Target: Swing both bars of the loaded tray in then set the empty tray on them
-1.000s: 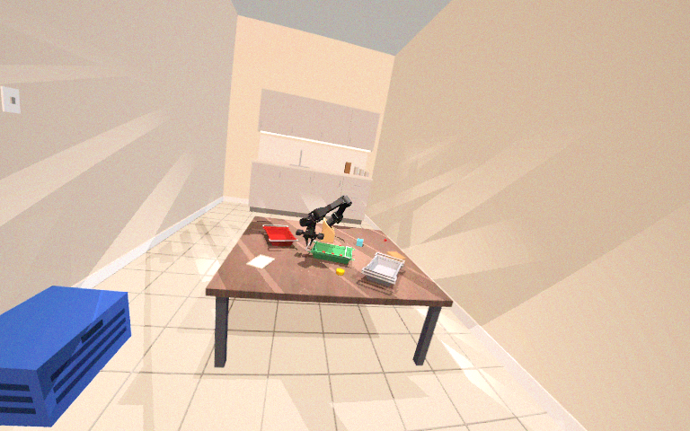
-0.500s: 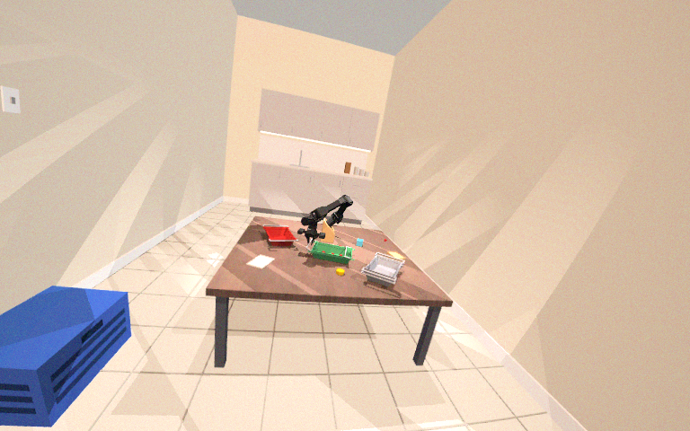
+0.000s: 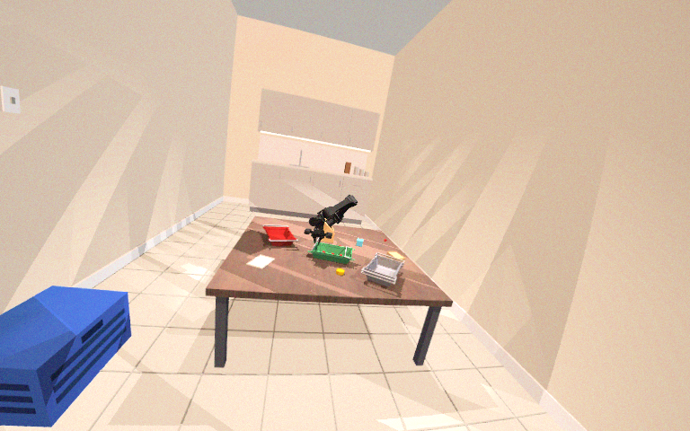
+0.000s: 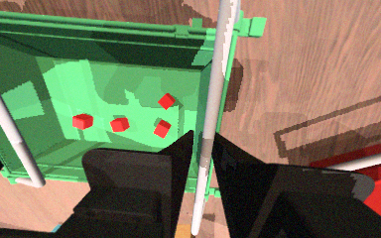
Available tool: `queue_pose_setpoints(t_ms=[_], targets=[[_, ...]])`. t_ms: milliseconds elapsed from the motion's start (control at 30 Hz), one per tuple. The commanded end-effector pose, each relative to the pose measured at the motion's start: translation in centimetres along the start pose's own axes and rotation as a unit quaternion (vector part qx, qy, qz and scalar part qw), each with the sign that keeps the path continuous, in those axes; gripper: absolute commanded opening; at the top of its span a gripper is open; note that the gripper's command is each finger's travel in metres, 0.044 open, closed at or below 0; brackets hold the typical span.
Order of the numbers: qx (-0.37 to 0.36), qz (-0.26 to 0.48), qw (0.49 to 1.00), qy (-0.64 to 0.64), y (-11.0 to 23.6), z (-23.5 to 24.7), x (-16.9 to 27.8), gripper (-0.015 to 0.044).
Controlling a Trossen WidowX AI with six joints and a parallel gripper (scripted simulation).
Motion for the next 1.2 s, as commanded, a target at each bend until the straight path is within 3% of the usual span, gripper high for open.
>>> queue_pose_setpoints(t_ms=[0, 167, 467, 1167], targets=[[-0.002, 0.003, 1.0, -0.003, -1.0, 1.4, 0.4, 0.0082], [-0.002, 0.003, 1.0, -0.003, -1.4, 2.0, 0.5, 0.0082], [-0.001, 0.003, 1.0, -0.003, 2.9, 1.4, 0.3, 0.0082], [-0.004, 0.002, 1.0, -0.007, 2.1, 1.4, 0.3, 0.0082]])
Point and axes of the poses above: the point midway between the two fingers, 35 mm back from their tips, its own y axis back along the fingers, its own z axis across the jaws, x = y × z, the point moved 7 cm from there along y, back along the fingers, and after that the axes turned 12 degrees about -y, right-handed, at the moved point
